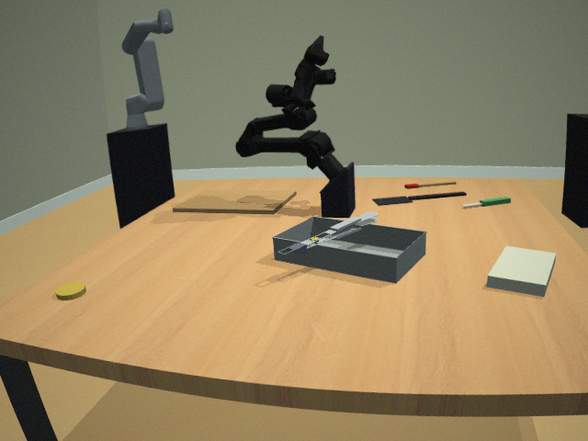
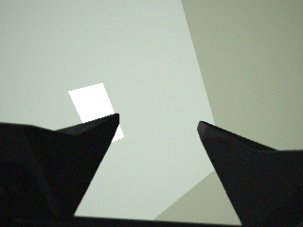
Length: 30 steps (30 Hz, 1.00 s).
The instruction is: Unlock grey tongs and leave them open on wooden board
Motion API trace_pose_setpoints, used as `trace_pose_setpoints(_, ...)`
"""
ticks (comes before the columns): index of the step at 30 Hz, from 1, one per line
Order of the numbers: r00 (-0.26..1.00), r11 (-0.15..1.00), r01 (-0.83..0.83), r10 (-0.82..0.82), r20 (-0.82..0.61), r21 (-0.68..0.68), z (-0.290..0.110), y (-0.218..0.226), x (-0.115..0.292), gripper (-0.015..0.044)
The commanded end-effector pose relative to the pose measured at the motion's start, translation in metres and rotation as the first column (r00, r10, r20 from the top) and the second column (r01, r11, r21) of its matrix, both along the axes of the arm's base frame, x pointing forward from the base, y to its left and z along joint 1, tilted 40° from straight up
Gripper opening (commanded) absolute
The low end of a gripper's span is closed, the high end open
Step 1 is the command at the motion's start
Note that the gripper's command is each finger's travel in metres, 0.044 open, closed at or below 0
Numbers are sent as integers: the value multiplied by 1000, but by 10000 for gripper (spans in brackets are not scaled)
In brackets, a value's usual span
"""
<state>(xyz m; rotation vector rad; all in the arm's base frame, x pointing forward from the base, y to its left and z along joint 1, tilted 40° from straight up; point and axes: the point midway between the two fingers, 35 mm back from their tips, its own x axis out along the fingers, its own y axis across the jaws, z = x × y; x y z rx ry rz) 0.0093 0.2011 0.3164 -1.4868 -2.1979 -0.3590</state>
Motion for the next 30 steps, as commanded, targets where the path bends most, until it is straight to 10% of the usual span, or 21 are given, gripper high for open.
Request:
trace_pose_setpoints(1, 1000, 1000, 1, -1, -17, -9, 0, 1, 2, 374)
trace_pose_setpoints(8, 849, 977, -15, -100, -520, -212, -5, 36, 80, 260)
trace_pose_setpoints(16, 127, 961, -39, -267, -955, -274, -46, 50, 208, 260)
trace_pose_setpoints(22, -493, 974, 95, -135, -859, -208, -97, 23, 294, 260)
trace_pose_setpoints(30, -838, 887, 411, 279, -469, -209, -167, -44, 364, 260)
